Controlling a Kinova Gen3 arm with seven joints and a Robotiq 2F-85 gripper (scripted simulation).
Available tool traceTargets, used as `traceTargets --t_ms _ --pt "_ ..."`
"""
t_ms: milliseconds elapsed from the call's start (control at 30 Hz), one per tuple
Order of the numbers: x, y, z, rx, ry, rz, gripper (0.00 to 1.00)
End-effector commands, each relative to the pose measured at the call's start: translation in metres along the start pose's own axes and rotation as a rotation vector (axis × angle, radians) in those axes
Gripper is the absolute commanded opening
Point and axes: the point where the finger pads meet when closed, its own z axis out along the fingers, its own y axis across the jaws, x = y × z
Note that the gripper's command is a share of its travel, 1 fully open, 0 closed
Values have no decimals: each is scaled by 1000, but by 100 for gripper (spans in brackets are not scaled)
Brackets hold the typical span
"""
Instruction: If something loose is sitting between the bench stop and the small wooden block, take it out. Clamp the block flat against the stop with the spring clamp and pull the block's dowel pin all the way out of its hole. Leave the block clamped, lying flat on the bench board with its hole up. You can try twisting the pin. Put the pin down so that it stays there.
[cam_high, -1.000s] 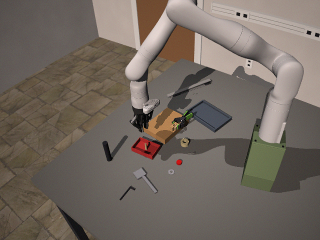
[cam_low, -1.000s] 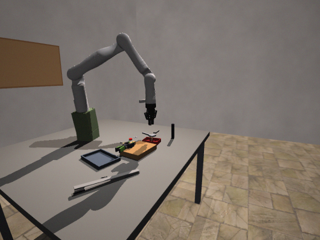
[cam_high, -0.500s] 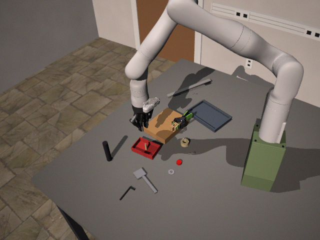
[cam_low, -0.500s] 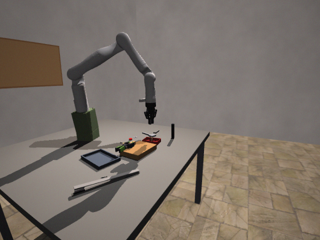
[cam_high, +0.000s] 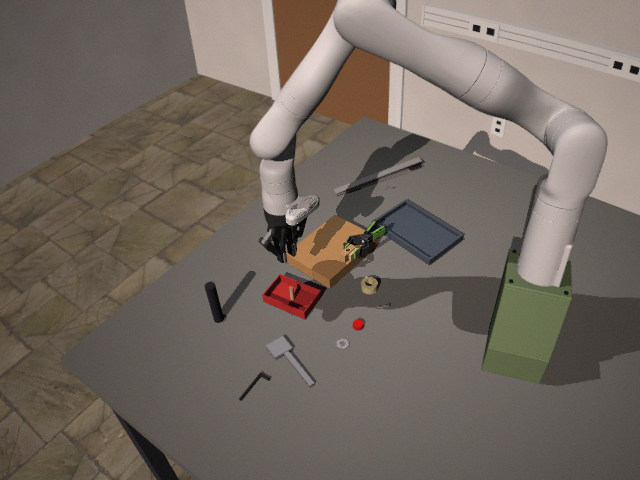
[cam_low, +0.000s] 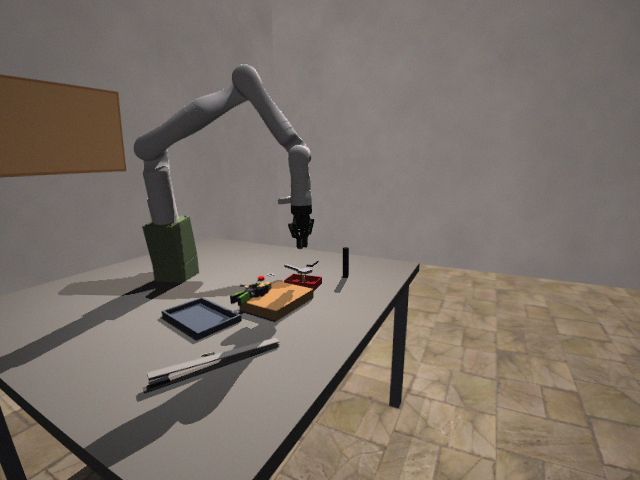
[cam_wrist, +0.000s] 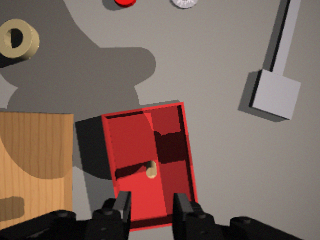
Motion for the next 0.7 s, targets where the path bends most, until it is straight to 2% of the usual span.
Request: traceTargets --t_ms 0,667 --pt "-1 0 -1 -1 -2 0 34" --pt "-1 0 -1 -1 -2 0 34"
